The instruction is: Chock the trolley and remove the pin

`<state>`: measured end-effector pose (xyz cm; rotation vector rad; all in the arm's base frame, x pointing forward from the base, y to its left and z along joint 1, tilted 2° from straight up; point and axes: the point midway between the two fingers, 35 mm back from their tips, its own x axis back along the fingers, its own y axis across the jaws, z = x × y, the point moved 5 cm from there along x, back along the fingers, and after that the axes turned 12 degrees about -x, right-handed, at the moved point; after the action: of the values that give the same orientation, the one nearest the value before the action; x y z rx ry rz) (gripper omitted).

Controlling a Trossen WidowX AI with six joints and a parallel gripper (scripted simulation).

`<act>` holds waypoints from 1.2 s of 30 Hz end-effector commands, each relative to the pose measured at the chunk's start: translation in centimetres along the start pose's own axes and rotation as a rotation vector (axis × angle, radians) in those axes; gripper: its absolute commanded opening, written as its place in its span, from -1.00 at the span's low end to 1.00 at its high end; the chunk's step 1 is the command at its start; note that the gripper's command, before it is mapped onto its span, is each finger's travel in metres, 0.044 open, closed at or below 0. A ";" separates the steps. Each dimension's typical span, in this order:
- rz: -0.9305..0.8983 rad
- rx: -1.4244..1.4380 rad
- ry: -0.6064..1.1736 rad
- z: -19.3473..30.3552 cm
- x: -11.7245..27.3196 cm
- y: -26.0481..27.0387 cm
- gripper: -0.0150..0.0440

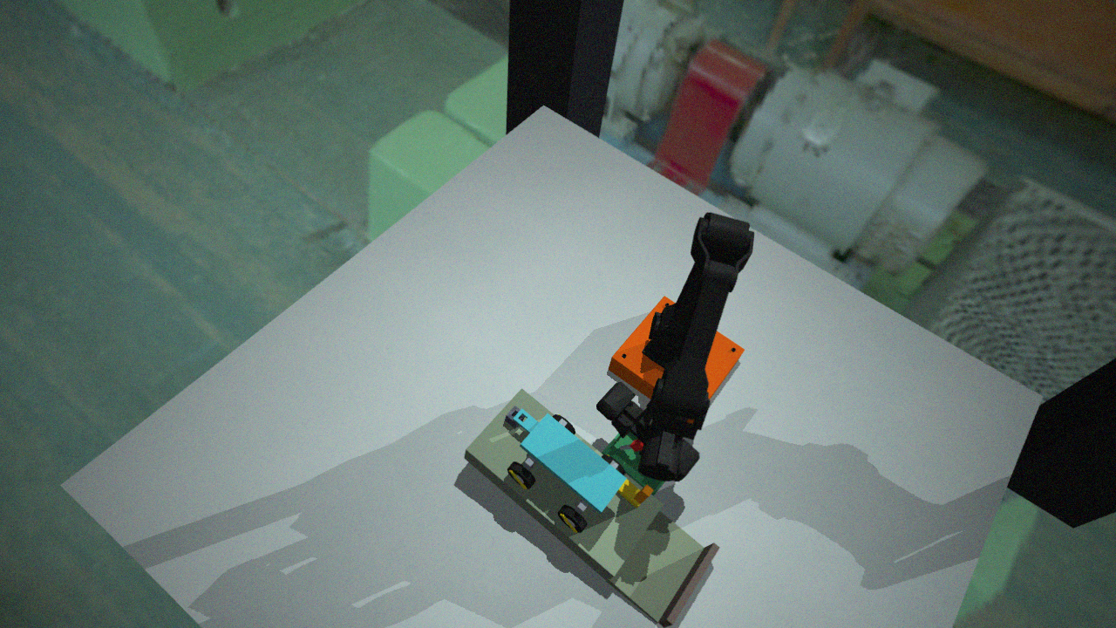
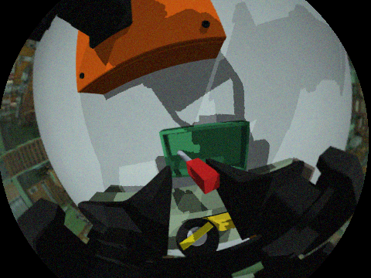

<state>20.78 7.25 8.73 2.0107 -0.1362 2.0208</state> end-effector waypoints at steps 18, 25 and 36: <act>0.001 -0.004 0.001 -0.2 -0.4 -1.1 0.15; 0.002 -0.004 0.001 -0.3 -0.5 -1.4 0.15; 0.002 -0.004 0.001 -0.4 -0.7 -2.0 0.15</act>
<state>20.85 8.90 7.86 2.0084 -0.1347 2.0222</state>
